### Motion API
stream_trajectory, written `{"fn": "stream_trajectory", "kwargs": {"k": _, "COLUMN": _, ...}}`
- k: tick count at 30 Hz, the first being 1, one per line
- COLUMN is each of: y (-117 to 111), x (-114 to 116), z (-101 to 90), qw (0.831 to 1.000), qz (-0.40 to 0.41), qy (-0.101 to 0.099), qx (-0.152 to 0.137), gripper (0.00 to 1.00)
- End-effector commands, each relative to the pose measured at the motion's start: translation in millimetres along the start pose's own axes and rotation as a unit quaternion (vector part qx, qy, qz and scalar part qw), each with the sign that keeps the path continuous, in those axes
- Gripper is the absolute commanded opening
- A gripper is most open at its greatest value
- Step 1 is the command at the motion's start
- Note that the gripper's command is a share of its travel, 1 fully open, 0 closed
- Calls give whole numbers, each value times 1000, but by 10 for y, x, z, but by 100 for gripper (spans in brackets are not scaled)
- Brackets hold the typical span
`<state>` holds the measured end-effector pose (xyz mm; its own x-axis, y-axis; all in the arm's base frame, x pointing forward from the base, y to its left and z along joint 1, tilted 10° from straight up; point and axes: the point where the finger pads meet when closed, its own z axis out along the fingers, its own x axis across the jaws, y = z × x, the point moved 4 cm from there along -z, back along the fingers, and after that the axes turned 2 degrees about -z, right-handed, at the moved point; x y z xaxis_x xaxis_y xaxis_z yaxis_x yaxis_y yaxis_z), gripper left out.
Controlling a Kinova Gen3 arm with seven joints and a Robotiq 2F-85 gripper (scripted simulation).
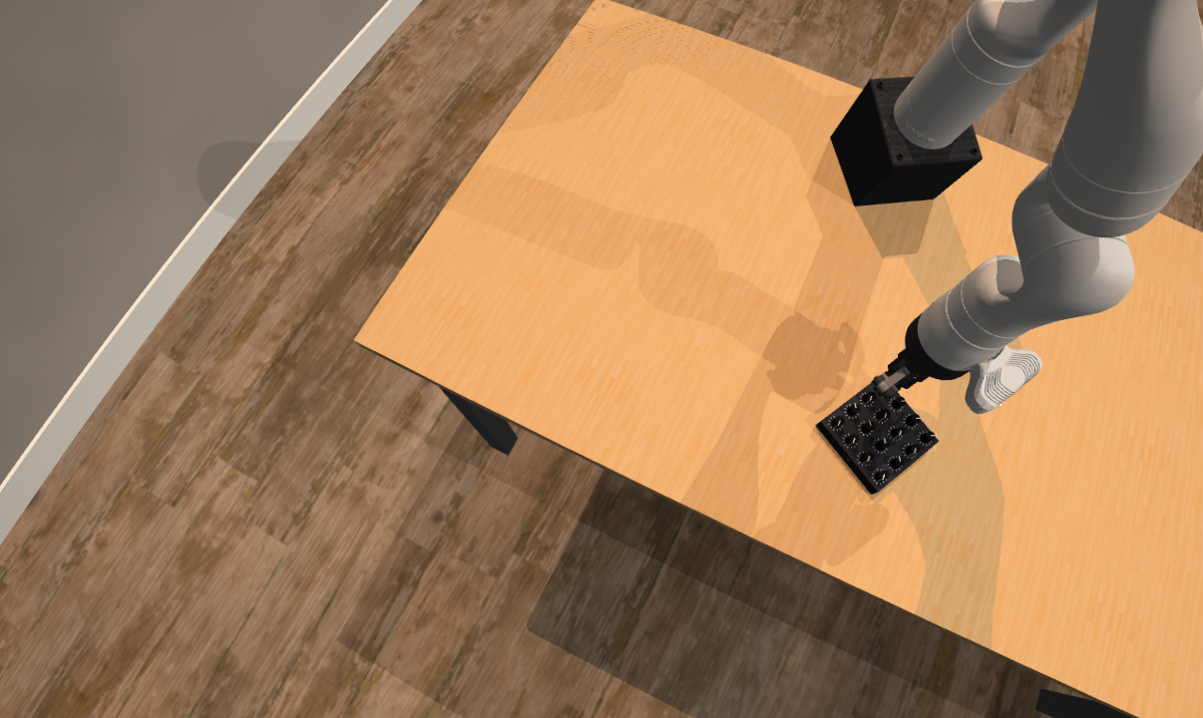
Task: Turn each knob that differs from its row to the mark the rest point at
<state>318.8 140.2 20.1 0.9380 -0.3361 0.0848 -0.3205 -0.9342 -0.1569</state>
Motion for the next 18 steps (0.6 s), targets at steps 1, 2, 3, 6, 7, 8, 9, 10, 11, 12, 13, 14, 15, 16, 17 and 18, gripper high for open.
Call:
{"fn": "stream_trajectory", "kwargs": {"k": 1, "y": 8, "x": -14, "z": 33, "qw": 1000, "qz": 1, "qy": -2, "qx": -1, "gripper": 19}}
{"fn": "stream_trajectory", "kwargs": {"k": 2, "y": 8, "x": -14, "z": 40, "qw": 1000, "qz": 1, "qy": -2, "qx": -1, "gripper": 19}}
{"fn": "stream_trajectory", "kwargs": {"k": 3, "y": 8, "x": -14, "z": 47, "qw": 1000, "qz": 1, "qy": -2, "qx": -1, "gripper": 19}}
{"fn": "stream_trajectory", "kwargs": {"k": 6, "y": 8, "x": -14, "z": 58, "qw": 1000, "qz": 1, "qy": -2, "qx": -1, "gripper": 19}}
{"fn": "stream_trajectory", "kwargs": {"k": 7, "y": 8, "x": -14, "z": 58, "qw": 1000, "qz": 1, "qy": -2, "qx": -1, "gripper": 19}}
{"fn": "stream_trajectory", "kwargs": {"k": 8, "y": 8, "x": -14, "z": 62, "qw": 1000, "qz": 1, "qy": -2, "qx": -1, "gripper": 19}}
{"fn": "stream_trajectory", "kwargs": {"k": 9, "y": 8, "x": -14, "z": 66, "qw": 1000, "qz": 1, "qy": -2, "qx": -1, "gripper": 19}}
{"fn": "stream_trajectory", "kwargs": {"k": 10, "y": 8, "x": -14, "z": 68, "qw": 1000, "qz": 1, "qy": -2, "qx": -1, "gripper": 19}}
{"fn": "stream_trajectory", "kwargs": {"k": 11, "y": 8, "x": -14, "z": 70, "qw": 1000, "qz": 1, "qy": -2, "qx": -1, "gripper": 19}}
{"fn": "stream_trajectory", "kwargs": {"k": 12, "y": 8, "x": -14, "z": 70, "qw": 1000, "qz": 1, "qy": -2, "qx": -1, "gripper": 19}}
{"fn": "stream_trajectory", "kwargs": {"k": 13, "y": 8, "x": -14, "z": 71, "qw": 1000, "qz": 1, "qy": -2, "qx": -1, "gripper": 19}}
{"fn": "stream_trajectory", "kwargs": {"k": 14, "y": 8, "x": -14, "z": 71, "qw": 1000, "qz": 1, "qy": -2, "qx": -1, "gripper": 19}}
{"fn": "stream_trajectory", "kwargs": {"k": 15, "y": 8, "x": -14, "z": 71, "qw": 1000, "qz": 1, "qy": -2, "qx": -1, "gripper": 19}}
{"fn": "stream_trajectory", "kwargs": {"k": 16, "y": 8, "x": -14, "z": 71, "qw": 1000, "qz": 1, "qy": -2, "qx": -1, "gripper": 19}}
{"fn": "stream_trajectory", "kwargs": {"k": 17, "y": 8, "x": -14, "z": 71, "qw": 1000, "qz": 1, "qy": -2, "qx": -1, "gripper": 19}}
{"fn": "stream_trajectory", "kwargs": {"k": 18, "y": 8, "x": -14, "z": 71, "qw": 1000, "qz": 1, "qy": -2, "qx": -1, "gripper": 19}}
